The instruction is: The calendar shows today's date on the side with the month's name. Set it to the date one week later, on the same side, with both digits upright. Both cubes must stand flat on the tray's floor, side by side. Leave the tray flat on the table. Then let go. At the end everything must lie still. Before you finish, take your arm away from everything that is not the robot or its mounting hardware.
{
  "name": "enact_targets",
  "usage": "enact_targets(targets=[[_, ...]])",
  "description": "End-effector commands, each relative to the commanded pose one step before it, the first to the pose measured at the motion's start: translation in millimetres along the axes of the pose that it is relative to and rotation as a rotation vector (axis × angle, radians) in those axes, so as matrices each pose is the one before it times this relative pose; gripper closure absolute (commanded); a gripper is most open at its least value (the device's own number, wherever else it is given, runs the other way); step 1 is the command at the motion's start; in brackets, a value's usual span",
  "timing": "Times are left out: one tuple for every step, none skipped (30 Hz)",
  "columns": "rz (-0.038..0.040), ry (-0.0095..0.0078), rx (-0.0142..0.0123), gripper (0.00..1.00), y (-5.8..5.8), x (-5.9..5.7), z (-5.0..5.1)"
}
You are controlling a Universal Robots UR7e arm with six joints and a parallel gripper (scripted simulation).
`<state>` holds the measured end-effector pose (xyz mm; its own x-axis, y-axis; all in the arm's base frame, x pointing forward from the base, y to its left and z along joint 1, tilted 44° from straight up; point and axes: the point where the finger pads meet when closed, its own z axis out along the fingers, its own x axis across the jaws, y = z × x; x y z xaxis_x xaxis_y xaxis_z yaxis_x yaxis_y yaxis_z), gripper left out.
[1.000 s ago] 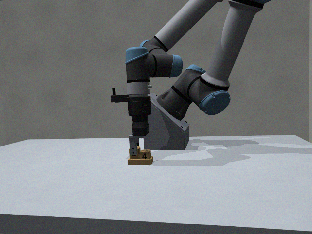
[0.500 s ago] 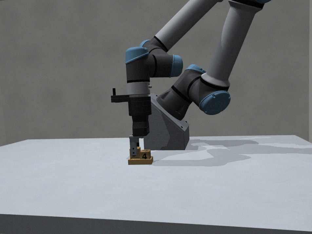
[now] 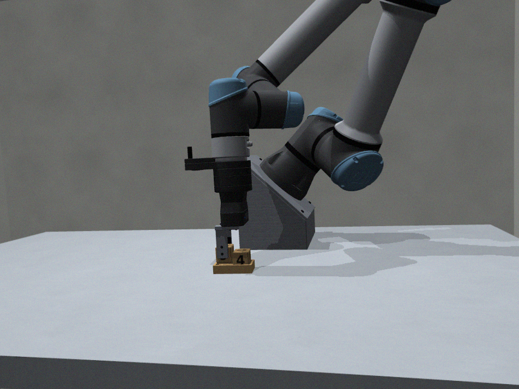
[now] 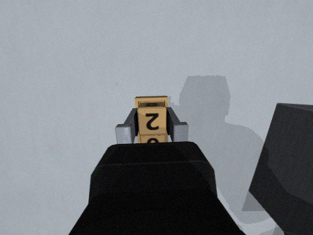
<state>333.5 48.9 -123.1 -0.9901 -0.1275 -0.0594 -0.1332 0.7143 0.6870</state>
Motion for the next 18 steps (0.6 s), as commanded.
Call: enact_targets(targets=[[-0.00075,0.00044,-0.0005,0.4,1.33,0.34,0.66],[0.00003,0.00007,-0.00008,0.4,0.02,0.03,0.11],[0.0,0.0,0.0,0.4,0.0,0.0,0.0],[0.0,0.0,0.0,0.4,0.0,0.0,0.0],[0.00003,0.00012,-0.00012,0.4,0.03,0.05,0.17],[0.00006,0.00016,-0.00017,0.4,0.04,0.06,0.24],[0.00008,0.0002,-0.00023,0.4,0.06,0.08,0.32],[0.00011,0.00025,-0.00029,0.4,0.07,0.1,0.39],[0.00025,0.00038,-0.0005,0.4,0.11,0.16,0.48],[0.00029,0.00041,-0.00056,0.4,0.1,0.17,0.54],[0.00021,0.00022,-0.00034,0.4,0.08,0.1,0.47],[0.00012,0.00001,-0.00009,0.4,0.04,0.03,0.39],[0.00012,0.0,-0.00008,0.4,0.04,0.03,0.42],[0.00008,0.0,-0.00008,0.4,0.04,0.03,0.45],[0.00004,0.0,-0.00008,0.4,0.03,0.03,0.47],[0.00003,-0.00001,-0.00005,0.4,0.02,0.01,0.48],[0.00001,-0.00002,-0.00003,0.4,0.01,0.0,0.49],[0.0,-0.00002,-0.00001,0.4,0.0,-0.01,0.49]])
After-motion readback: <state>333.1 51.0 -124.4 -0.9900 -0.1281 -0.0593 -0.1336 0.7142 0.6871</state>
